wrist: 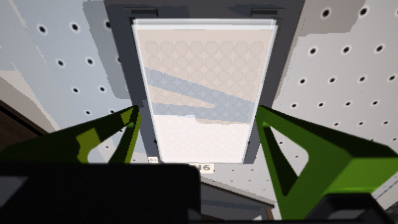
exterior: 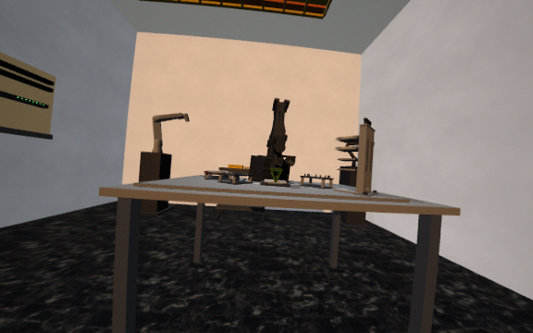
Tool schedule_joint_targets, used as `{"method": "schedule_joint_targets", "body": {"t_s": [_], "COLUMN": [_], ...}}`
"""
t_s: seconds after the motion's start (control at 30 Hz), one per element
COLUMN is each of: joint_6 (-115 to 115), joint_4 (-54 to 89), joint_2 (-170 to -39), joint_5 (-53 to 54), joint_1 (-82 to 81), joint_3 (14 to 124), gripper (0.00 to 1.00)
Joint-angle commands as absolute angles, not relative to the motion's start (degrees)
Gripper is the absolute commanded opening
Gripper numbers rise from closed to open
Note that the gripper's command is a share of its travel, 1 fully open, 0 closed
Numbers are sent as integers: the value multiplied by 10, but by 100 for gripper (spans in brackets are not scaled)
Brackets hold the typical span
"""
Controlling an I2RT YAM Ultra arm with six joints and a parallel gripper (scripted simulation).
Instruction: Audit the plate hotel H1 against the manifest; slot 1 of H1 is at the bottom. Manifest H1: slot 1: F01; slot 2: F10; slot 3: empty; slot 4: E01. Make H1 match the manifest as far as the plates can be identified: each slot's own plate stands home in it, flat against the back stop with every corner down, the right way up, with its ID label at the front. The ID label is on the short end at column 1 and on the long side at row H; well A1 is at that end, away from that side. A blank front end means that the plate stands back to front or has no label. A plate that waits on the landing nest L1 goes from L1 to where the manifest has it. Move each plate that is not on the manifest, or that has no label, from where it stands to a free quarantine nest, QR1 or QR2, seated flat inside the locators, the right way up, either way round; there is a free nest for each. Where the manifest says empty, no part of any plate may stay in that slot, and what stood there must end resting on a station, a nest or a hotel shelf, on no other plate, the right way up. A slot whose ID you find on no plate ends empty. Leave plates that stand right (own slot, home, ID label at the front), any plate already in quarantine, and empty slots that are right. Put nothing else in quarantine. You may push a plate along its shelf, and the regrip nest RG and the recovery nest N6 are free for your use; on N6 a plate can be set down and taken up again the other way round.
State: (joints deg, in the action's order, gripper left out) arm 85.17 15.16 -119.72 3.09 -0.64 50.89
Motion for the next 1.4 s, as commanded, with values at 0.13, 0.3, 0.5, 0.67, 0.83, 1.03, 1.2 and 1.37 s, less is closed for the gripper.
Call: {"method": "schedule_joint_targets", "body": {"t_s": [0.13, 0.3, 0.5, 0.67, 0.83, 1.03, 1.2, 1.37], "joint_6": [850, 850, 850, 850, 850, 850, 850, 851], "joint_4": [128, 124, 124, 124, 124, 124, 130, 140], "joint_2": [-1209, -1214, -1214, -1214, -1214, -1214, -1207, -1197], "joint_5": [32, 32, 32, 32, 32, 32, 32, 32], "joint_1": [-7, -8, -8, -8, -8, -8, -7, -7], "joint_3": [511, 511, 511, 511, 511, 511, 511, 510], "gripper": [100, 100, 86, 86, 86, 86, 86, 86]}}
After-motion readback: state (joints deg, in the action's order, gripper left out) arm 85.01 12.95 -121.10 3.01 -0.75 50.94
